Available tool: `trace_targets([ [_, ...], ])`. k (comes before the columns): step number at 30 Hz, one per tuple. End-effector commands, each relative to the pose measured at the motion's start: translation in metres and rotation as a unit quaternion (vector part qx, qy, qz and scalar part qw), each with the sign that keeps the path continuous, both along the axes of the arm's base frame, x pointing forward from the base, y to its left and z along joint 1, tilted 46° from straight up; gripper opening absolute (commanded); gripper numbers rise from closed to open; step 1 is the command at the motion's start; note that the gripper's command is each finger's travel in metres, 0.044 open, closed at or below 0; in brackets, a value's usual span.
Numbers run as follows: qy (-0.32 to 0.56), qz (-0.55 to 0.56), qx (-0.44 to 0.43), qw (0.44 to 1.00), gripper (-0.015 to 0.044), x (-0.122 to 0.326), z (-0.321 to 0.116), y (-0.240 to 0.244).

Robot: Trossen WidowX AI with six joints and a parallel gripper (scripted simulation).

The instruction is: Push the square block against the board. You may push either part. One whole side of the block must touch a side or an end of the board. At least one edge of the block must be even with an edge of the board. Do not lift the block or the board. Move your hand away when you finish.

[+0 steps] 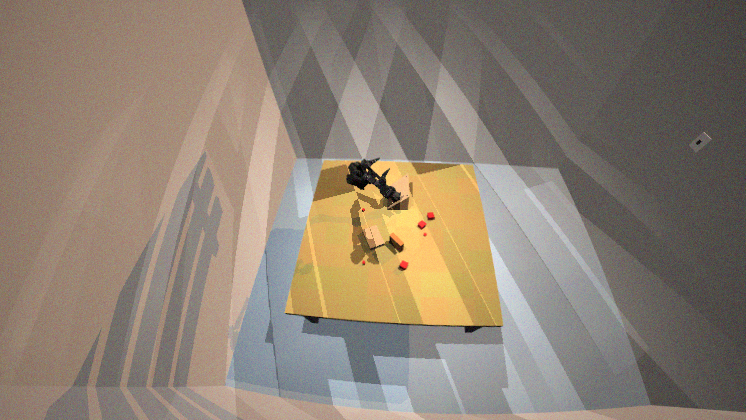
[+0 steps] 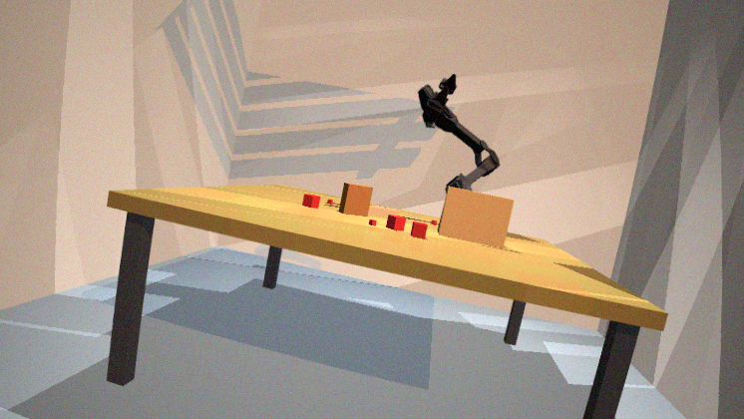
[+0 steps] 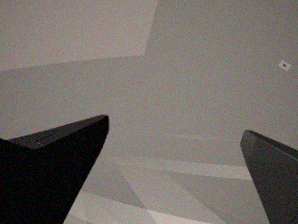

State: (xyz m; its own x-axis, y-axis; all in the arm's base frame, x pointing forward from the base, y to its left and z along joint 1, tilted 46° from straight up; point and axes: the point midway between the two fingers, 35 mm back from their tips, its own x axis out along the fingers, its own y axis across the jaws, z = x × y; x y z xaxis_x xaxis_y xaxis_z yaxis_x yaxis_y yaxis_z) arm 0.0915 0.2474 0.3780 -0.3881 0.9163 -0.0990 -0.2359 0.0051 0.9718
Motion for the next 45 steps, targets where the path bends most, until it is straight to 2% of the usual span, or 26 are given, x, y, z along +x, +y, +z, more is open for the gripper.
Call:
trace_targets([
  [1,0.0,0.0,0.0,1.0,0.0374,0.0,0.0,0.0],
  [5,0.012,-0.016,-0.016,1.0,0.0269,0.008,-0.005,0.004],
  [15,0.083,-0.122,-0.128,0.981,0.0006,0.059,-0.049,0.026],
  [30,0.159,-0.267,-0.307,0.899,0.0,0.123,-0.131,0.032],
  [45,0.183,-0.389,-0.484,0.762,0.0,0.165,-0.215,0.007],
])
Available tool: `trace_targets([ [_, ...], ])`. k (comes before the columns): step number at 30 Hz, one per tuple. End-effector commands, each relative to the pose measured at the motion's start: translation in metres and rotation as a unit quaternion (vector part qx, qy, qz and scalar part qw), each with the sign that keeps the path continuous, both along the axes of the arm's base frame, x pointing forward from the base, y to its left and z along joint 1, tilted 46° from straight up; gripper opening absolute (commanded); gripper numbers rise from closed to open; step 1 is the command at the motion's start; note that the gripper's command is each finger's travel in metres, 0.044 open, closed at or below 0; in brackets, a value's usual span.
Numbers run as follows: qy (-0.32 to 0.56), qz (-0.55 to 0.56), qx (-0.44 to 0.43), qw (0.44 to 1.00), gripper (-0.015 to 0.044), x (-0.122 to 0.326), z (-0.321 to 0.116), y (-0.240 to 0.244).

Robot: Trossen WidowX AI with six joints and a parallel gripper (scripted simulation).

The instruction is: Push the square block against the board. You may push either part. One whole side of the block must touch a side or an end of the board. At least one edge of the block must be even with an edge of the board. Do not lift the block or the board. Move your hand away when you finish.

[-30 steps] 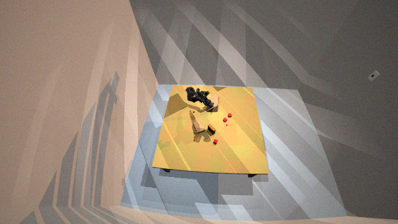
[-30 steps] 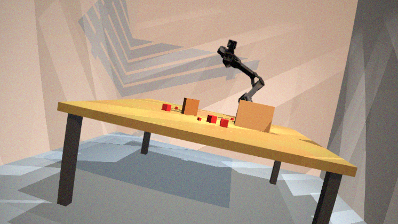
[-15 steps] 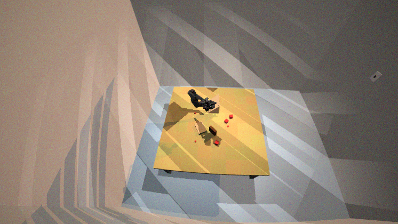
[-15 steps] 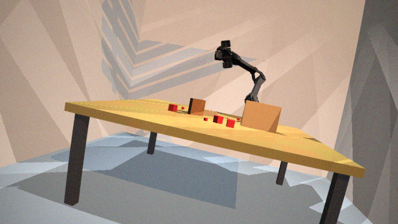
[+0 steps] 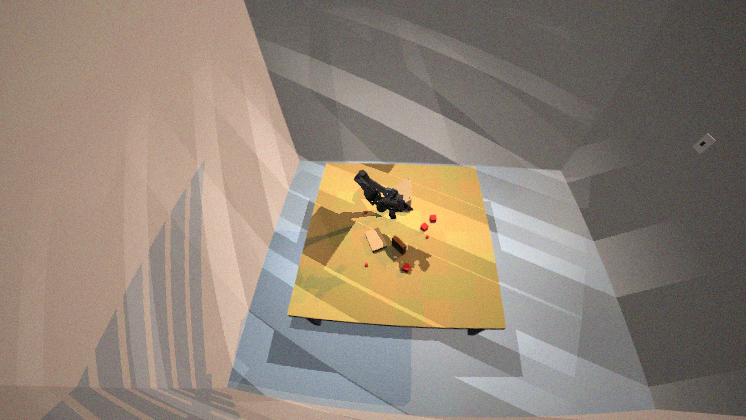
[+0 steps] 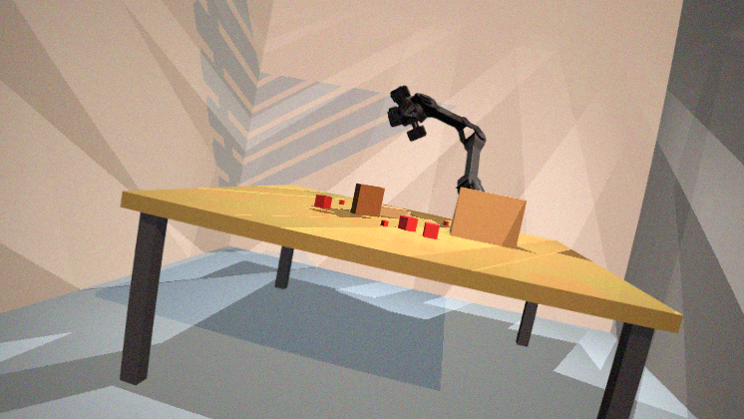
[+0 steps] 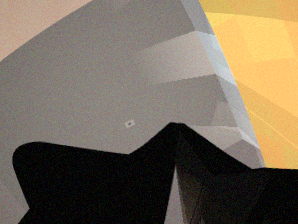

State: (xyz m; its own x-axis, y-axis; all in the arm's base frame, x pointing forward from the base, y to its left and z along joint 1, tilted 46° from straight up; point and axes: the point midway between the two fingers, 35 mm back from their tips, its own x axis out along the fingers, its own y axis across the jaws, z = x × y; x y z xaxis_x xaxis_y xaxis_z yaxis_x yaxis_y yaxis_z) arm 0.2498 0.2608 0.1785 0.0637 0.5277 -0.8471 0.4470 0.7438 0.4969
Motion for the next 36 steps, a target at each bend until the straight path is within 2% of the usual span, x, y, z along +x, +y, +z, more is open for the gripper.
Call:
trace_targets([
  [1,0.012,-0.031,-0.058,0.998,0.0,0.009,-0.021,-0.009],
  [17,0.026,-0.118,-0.309,0.943,0.0,0.035,-0.089,-0.063],
  [36,-0.028,-0.137,-0.577,0.804,0.0,0.059,-0.127,-0.128],
])
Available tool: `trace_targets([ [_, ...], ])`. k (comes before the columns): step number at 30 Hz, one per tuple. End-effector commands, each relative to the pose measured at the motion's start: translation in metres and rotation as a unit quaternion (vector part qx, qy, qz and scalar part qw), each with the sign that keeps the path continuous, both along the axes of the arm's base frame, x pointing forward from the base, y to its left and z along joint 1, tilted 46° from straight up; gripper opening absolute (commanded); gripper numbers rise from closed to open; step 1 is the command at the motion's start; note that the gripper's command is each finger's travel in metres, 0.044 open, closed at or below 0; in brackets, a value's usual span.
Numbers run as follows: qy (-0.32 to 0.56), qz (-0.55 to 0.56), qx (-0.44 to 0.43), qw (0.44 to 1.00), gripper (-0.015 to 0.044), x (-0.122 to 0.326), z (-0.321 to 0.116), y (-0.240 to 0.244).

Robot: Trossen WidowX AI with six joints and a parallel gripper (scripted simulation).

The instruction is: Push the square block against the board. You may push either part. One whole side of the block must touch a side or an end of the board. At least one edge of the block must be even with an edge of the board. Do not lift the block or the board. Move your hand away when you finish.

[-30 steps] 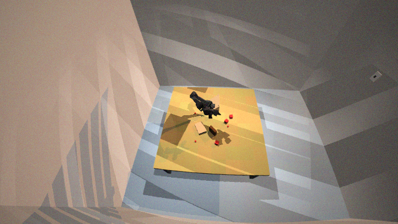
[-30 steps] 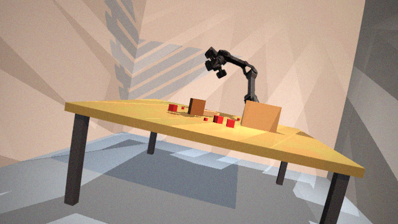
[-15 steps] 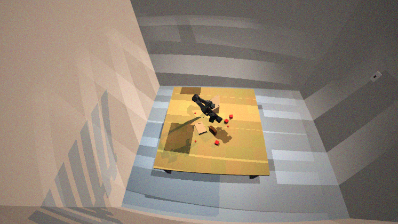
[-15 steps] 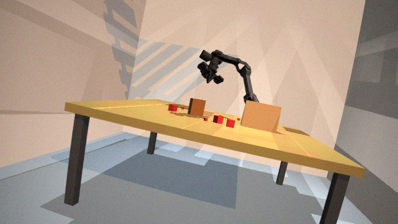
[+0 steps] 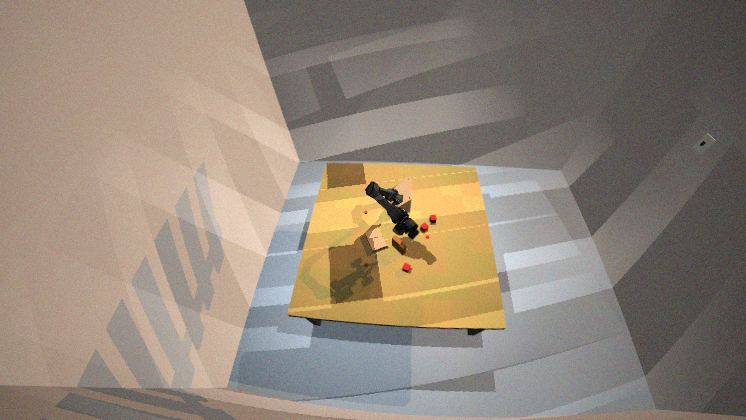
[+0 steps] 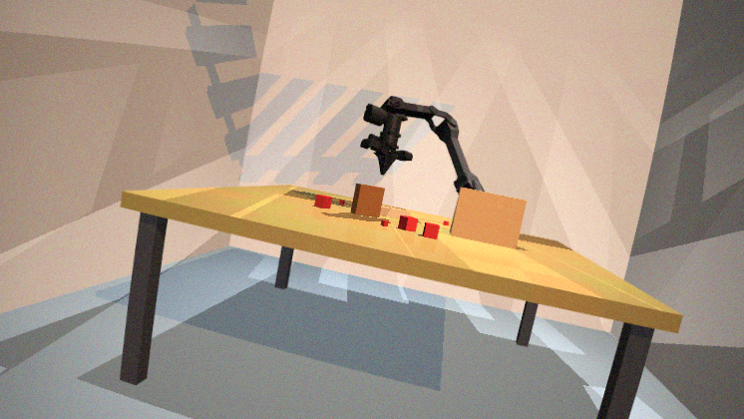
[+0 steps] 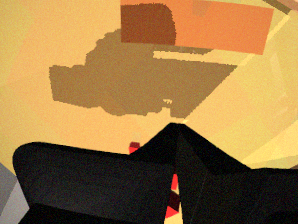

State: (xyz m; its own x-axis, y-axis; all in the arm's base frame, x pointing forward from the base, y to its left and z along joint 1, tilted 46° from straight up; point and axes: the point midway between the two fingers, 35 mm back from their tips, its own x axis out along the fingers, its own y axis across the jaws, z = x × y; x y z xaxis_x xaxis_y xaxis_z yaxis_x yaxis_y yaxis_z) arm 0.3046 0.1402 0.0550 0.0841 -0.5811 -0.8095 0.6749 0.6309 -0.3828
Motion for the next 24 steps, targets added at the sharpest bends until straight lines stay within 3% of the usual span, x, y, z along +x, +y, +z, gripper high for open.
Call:
trace_targets([
  [1,-0.007,0.007,-0.06,0.998,0.0,0.006,-0.004,-0.01],
  [8,-0.009,0.011,-0.081,0.997,0.0,0.009,-0.007,-0.015],
  [13,-0.01,0.011,-0.082,0.997,0.0,0.014,-0.039,-0.048],
  [24,-0.01,0.011,-0.082,0.997,0.0,0.021,-0.036,-0.052],
])
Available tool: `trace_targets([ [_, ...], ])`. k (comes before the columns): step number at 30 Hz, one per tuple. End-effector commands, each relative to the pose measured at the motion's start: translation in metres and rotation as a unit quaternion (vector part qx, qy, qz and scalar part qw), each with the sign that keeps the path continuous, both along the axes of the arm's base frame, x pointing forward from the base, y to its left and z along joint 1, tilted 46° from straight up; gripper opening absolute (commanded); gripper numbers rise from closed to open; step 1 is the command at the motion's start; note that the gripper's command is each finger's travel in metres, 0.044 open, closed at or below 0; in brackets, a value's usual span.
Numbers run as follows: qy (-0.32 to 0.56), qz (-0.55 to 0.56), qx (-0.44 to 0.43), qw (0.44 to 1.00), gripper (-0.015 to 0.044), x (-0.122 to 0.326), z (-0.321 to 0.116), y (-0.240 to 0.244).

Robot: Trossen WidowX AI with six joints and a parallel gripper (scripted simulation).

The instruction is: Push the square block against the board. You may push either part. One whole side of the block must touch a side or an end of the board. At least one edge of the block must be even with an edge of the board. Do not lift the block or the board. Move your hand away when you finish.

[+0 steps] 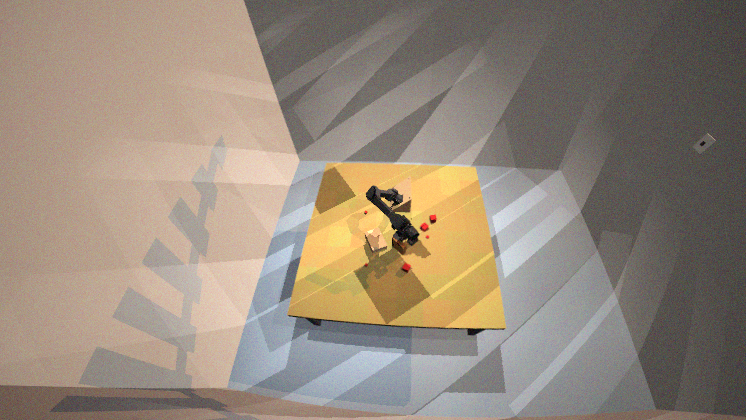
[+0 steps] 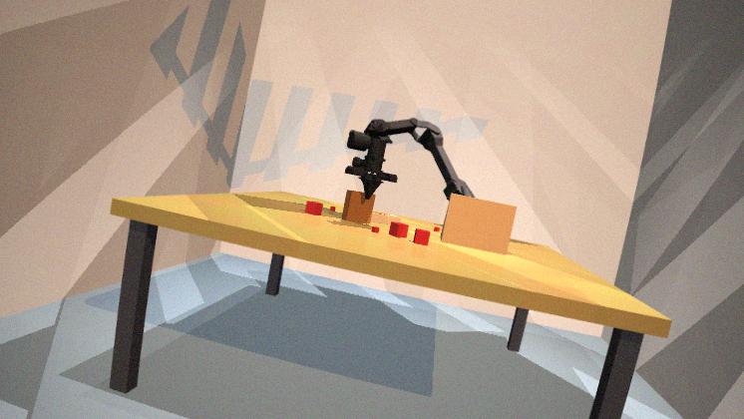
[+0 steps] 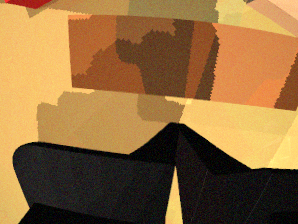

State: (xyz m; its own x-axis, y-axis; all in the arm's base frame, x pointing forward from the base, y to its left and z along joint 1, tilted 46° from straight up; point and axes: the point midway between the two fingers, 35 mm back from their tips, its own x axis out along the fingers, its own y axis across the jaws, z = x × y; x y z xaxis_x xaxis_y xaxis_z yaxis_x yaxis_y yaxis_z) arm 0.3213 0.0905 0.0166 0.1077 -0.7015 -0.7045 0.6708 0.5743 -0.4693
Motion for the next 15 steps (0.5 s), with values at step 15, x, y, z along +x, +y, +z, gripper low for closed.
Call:
trace_targets([
  [15,-0.002,0.002,-0.001,1.0,0.0,0.023,0.016,-0.011],
])
